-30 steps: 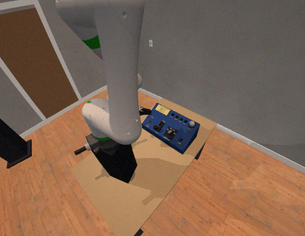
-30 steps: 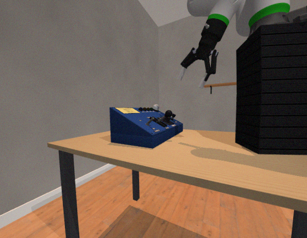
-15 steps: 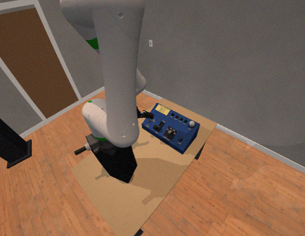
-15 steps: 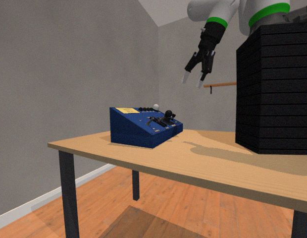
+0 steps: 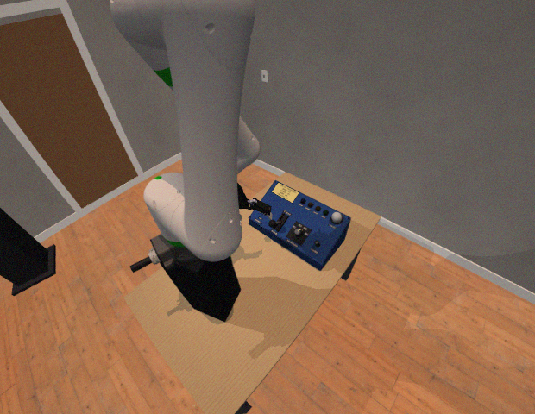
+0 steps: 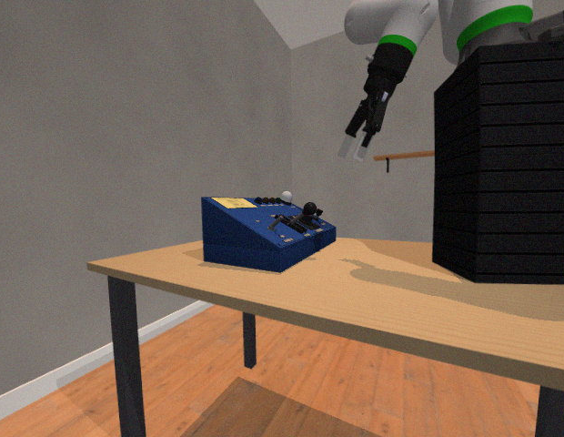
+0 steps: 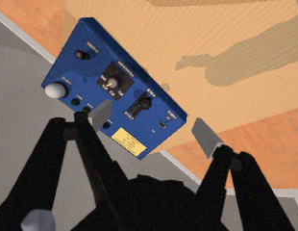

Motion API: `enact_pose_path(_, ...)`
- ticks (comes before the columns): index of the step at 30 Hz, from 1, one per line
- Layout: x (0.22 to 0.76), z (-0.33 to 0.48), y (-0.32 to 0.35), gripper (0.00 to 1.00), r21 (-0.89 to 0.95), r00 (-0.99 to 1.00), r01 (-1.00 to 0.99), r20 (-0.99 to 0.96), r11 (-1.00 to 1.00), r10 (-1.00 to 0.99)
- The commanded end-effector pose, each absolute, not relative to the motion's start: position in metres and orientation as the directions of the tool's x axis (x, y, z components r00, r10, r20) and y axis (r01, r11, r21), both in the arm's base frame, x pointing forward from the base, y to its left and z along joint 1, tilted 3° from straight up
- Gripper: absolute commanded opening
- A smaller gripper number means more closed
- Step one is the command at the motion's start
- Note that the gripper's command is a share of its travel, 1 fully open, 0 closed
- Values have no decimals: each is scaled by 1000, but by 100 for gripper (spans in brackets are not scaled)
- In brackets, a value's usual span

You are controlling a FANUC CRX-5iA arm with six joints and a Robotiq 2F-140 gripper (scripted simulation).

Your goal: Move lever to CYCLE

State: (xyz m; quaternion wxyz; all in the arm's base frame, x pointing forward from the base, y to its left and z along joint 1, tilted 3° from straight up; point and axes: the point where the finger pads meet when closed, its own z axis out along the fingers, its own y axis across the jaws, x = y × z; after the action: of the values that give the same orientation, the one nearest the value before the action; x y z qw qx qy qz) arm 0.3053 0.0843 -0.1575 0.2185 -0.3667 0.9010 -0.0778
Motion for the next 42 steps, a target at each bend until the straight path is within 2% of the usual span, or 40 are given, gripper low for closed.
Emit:
enact_pose_path(1,308,-159,78,100,-278,-683,-570,-362,773,-634)
enact_pose_path(5,308,-159,78,100,-278,-683,-570,-362,773,-634)
enact_pose_path(6,309,-161,75,100,-220,-757,-473,-395,853,-521)
enact_pose_path(14,309,-161,75,100,-220,-757,-473,-395,853,-521)
enact_pose_path(15,311,-162,71,100,-157,-816,-366,-419,917,-397)
enact_pose_path(26,311,-162,71,100,-157,-816,-366,-419,917,-397)
enact_pose_path(27,313,-164,68,100,-91,-861,-250,-435,964,-264)
enact_pose_path(39,313,-164,68,100,-91,-861,-250,-435,964,-264)
enact_pose_path(40,314,-166,64,100,-23,-889,-128,-442,992,-125)
enact_pose_path(42,314,-166,64,100,-23,-889,-128,-442,992,-125)
